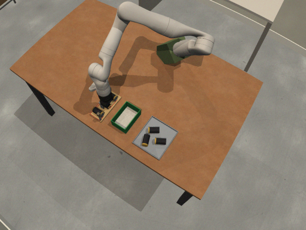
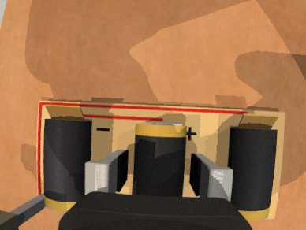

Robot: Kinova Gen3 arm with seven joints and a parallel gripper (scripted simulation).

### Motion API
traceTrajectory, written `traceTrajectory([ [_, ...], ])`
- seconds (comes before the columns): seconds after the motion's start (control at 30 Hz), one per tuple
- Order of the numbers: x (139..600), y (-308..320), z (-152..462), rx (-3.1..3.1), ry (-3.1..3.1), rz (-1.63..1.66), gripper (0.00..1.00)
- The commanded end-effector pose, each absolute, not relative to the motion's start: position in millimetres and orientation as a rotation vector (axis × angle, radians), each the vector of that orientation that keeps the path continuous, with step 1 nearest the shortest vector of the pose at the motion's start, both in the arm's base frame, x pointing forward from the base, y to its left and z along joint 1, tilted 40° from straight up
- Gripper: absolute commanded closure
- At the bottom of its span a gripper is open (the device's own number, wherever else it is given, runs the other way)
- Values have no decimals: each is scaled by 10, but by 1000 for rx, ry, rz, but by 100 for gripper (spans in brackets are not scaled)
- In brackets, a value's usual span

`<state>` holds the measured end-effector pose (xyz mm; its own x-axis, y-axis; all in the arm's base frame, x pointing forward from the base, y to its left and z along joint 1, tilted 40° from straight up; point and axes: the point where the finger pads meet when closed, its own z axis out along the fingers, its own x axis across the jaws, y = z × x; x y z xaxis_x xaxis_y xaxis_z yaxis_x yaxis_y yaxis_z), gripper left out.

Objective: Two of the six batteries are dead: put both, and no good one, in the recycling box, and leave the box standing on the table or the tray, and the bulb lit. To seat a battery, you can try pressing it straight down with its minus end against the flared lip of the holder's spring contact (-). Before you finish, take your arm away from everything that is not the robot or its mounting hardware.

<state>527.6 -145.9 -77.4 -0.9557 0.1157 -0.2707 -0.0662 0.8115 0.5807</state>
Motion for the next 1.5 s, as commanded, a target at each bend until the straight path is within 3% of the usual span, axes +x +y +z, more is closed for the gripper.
traceTrajectory([
  [0.0,5281,-1458,-770,38,2703,882,10],
  [0.1,5281,-1458,-770,38,2703,882,10],
  [0.13,5281,-1458,-770,38,2703,882,43],
  [1.47,5222,-1576,-612,38,2703,882,43],
])
